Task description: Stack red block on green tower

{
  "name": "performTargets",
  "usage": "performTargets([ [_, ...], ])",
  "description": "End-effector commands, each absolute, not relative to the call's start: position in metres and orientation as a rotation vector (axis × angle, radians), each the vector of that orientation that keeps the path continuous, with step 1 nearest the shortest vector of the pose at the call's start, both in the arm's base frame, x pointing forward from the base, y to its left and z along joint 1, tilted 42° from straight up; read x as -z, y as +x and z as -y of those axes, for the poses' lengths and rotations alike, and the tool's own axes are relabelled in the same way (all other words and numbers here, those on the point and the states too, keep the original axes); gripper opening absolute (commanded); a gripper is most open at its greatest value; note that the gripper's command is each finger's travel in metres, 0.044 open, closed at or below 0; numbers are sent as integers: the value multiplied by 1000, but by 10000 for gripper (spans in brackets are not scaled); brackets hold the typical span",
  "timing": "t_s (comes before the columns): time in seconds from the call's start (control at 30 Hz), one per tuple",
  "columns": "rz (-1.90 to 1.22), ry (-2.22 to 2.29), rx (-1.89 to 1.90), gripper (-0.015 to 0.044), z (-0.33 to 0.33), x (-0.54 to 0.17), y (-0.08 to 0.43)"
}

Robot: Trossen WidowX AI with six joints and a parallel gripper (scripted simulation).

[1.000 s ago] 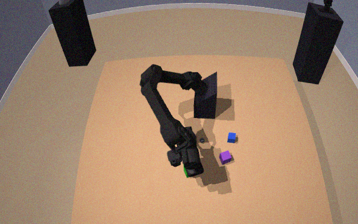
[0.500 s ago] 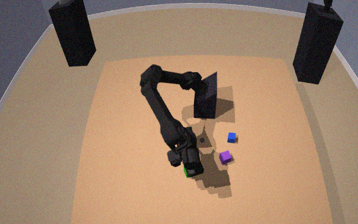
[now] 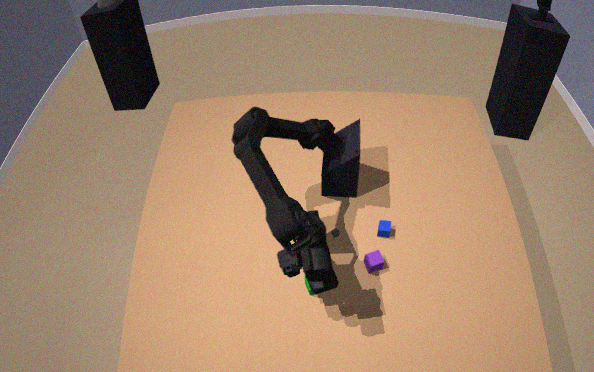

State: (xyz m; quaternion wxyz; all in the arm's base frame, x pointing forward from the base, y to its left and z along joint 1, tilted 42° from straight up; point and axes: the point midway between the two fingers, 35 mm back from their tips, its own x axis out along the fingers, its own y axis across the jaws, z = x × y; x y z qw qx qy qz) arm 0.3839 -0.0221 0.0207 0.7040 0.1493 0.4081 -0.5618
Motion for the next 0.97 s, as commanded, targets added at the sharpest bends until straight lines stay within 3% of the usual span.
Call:
performTargets([
  [0.0,-907,333,1249,315,22,-20,384],
  [0.17,-907,333,1249,440,22,-20,384],
  [0.93,-907,333,1249,440,22,-20,384],
])
